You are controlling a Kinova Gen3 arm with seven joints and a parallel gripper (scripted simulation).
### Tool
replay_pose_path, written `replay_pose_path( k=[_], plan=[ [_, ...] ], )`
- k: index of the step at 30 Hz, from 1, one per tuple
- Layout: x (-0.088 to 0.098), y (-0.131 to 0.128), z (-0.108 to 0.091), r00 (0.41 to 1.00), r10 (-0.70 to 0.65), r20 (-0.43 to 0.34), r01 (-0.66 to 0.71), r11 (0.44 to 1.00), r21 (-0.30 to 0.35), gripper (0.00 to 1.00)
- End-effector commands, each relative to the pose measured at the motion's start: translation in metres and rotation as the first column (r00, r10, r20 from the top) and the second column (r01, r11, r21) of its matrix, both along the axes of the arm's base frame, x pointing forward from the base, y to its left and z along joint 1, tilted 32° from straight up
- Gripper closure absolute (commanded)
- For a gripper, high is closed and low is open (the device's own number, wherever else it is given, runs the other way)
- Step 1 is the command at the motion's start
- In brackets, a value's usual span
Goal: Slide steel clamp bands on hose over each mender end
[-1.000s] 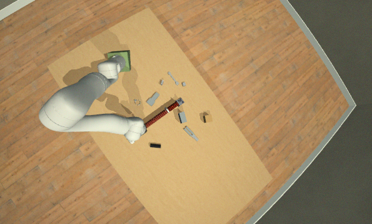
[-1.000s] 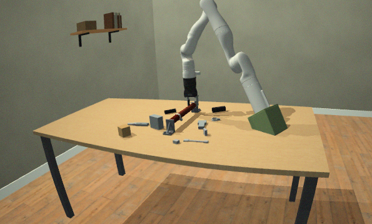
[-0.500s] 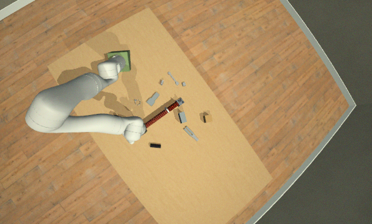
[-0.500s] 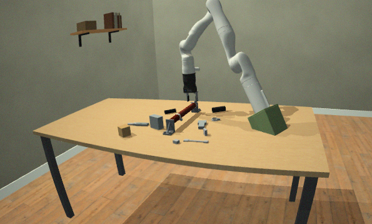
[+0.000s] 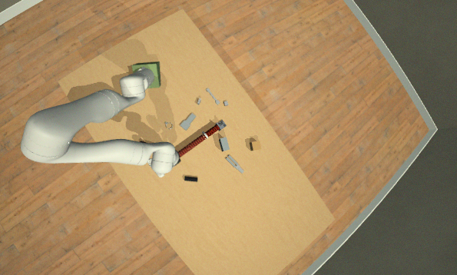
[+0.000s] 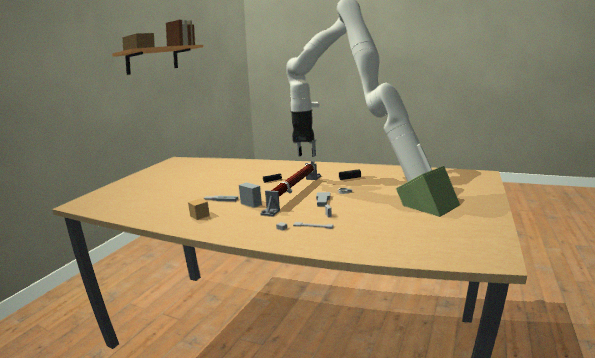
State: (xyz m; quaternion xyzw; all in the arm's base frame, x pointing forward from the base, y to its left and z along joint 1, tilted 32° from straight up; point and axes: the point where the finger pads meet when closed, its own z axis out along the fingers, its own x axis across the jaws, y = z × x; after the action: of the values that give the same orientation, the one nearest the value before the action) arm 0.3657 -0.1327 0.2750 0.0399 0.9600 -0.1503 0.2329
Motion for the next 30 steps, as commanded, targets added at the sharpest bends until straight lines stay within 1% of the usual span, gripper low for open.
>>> replay_pose_path(
  k=[1,25,30],
  plan=[
    [-0.0014,-0.0022,0.0055,1.000,-0.011,0.007,0.011,1.000,0.001,0.00],
    [-0.0032,-0.0018,0.0063,1.000,-0.011,0.005,0.011,1.000,0.000,0.00],
    [-0.0053,-0.0076,0.0028,1.000,-0.010,0.002,0.010,1.000,-0.001,0.00]
  ],
)
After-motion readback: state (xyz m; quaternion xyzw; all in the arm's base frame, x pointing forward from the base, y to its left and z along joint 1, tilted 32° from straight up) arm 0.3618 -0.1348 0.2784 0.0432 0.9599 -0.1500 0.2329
